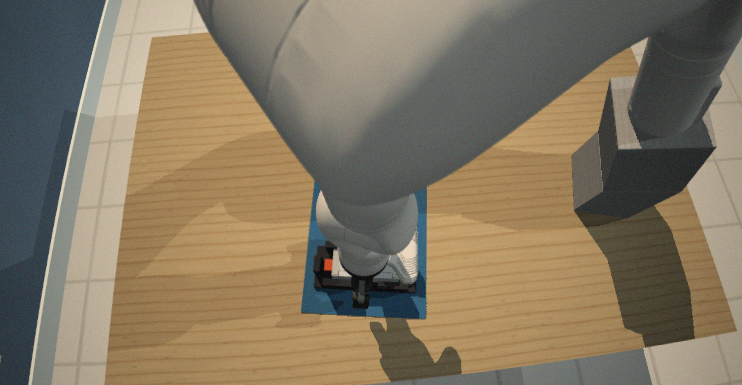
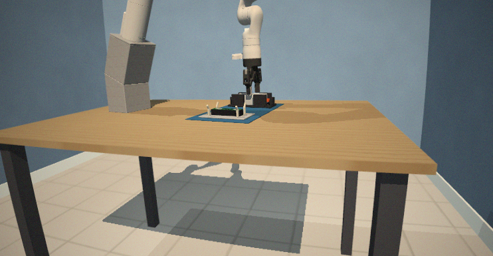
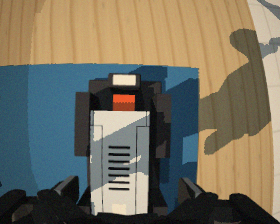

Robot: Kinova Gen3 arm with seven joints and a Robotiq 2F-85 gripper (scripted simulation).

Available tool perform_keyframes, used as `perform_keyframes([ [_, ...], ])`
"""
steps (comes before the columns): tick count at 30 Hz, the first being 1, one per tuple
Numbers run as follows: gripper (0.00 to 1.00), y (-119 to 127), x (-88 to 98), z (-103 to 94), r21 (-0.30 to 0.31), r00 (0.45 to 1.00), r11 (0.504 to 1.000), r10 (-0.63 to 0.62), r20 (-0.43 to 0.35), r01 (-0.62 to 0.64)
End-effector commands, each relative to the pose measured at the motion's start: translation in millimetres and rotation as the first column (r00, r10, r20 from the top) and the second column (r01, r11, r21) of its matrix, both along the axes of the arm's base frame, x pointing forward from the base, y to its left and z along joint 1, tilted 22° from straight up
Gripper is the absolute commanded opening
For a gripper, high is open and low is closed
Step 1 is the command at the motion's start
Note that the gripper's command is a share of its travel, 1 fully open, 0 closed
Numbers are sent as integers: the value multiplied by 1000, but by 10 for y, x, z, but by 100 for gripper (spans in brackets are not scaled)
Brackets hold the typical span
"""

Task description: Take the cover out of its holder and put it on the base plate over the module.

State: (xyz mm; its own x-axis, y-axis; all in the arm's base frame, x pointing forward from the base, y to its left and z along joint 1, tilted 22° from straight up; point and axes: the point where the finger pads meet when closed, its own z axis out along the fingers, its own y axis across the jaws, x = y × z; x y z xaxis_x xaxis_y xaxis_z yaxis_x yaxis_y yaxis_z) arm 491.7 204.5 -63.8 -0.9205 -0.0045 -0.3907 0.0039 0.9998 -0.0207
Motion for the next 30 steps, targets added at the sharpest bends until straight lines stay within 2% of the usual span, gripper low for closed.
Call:
perform_keyframes([
  [1,100,-59,10,-173,-16,1000,1000,-2,-11,1],
  [8,100,-45,21,-159,-13,1000,1000,-1,-8,1],
  [17,100,-67,46,-263,-16,1000,1000,-2,-11,1],
  [30,100,-65,44,-251,-16,1000,1000,-1,-11,1],
])
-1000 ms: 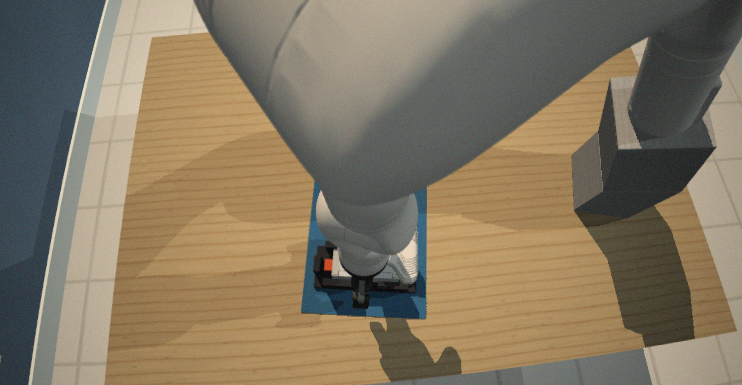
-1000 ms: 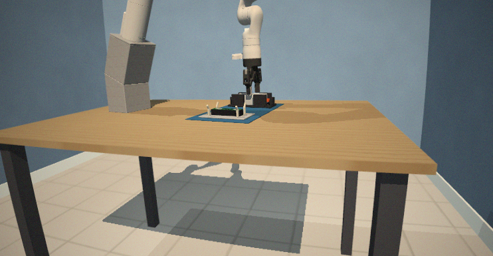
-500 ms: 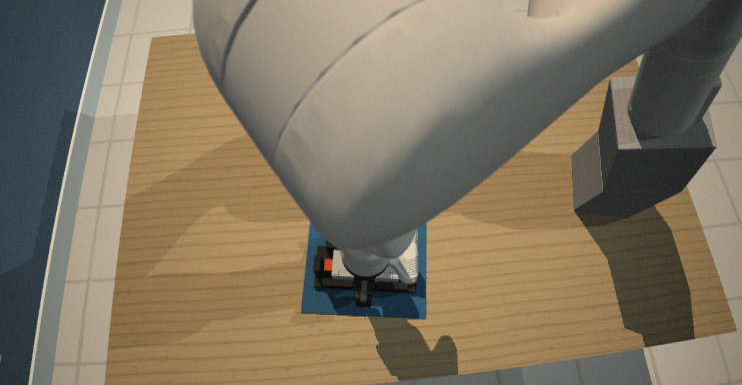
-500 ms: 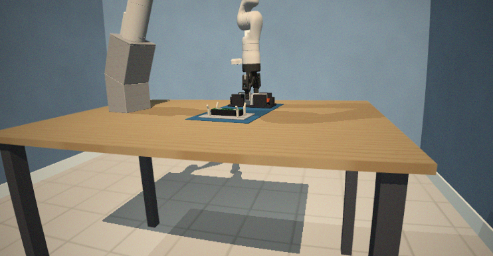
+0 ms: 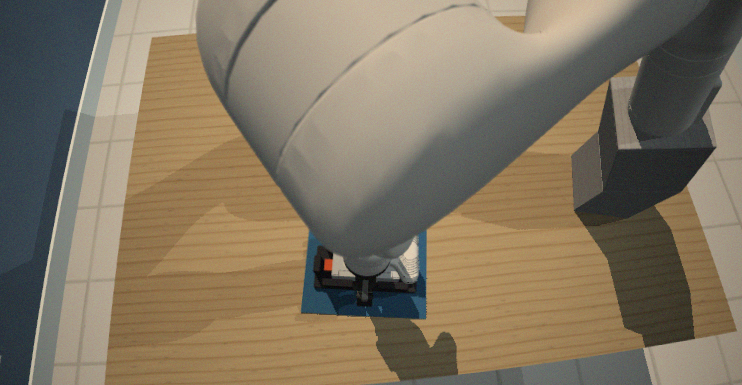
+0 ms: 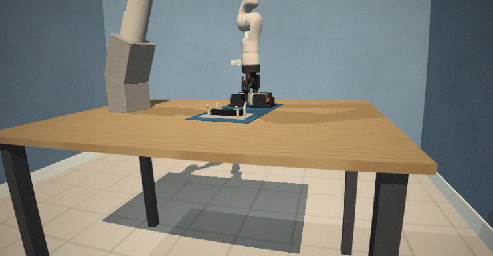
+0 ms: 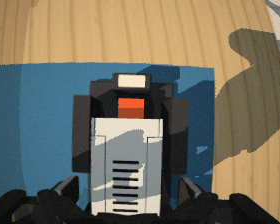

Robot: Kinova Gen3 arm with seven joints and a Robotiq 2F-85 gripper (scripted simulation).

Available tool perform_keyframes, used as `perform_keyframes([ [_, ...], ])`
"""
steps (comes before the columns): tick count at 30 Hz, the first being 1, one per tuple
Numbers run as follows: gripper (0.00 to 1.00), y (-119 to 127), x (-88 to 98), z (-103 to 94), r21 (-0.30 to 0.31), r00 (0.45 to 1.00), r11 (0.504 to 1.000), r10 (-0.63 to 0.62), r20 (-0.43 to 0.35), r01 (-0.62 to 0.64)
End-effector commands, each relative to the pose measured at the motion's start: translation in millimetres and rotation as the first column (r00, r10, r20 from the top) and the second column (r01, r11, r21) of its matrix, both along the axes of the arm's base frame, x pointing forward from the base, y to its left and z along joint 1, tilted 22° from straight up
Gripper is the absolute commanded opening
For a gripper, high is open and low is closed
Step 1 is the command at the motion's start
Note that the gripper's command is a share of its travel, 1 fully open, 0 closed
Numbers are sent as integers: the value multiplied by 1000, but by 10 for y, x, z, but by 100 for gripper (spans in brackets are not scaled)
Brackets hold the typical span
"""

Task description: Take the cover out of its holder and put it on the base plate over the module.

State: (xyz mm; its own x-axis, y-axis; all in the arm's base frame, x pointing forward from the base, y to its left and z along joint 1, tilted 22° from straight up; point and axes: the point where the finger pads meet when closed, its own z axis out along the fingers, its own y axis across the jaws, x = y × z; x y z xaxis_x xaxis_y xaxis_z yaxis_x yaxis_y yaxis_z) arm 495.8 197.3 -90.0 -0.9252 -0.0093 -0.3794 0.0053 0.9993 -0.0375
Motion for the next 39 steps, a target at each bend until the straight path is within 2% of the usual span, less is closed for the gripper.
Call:
perform_keyframes([
  [1,100,6,2,12,1,1000,1000,0,1,0],
  [28,100,9,-2,27,1,1000,1000,0,1,0],
  [29,70,9,-3,26,1,1000,1000,0,1,0],
  [39,70,9,-3,26,1,1000,1000,0,1,0],
])
